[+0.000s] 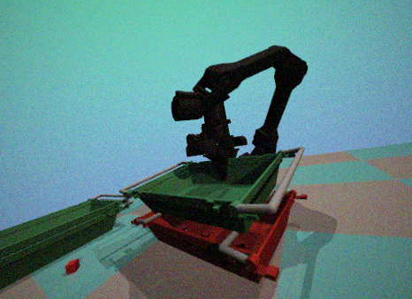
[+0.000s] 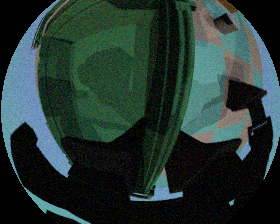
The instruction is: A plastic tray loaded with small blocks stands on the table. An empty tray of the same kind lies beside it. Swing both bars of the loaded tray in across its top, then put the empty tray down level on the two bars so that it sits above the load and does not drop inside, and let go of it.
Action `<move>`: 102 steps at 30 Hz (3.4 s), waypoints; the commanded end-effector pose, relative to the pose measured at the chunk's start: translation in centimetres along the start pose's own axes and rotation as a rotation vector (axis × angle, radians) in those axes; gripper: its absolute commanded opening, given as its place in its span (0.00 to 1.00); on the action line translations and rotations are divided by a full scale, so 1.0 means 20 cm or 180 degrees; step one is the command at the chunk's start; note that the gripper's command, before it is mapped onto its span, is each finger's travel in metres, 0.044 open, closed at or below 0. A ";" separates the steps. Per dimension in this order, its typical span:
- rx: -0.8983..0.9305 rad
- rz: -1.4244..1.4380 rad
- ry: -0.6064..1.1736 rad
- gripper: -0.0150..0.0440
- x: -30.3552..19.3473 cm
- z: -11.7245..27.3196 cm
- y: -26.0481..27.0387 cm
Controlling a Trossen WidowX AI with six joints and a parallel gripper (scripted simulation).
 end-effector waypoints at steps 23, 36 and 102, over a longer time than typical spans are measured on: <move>-0.0100 0.0000 0.0010 0.25 -0.01 -0.04 -0.02; -0.0100 0.0000 0.0010 0.25 -0.01 -0.04 -0.02; -0.0100 0.0000 0.0011 0.25 -0.02 -0.08 -0.03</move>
Point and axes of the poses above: the point midway between the two fingers, 35 mm back from their tips, its own z axis back along the fingers, its own y axis across the jaws, x = y × z, the point moved 9 cm from there along z, back along the fingers, and after that the axes turned 2 degrees about z, right-handed, at the moved point
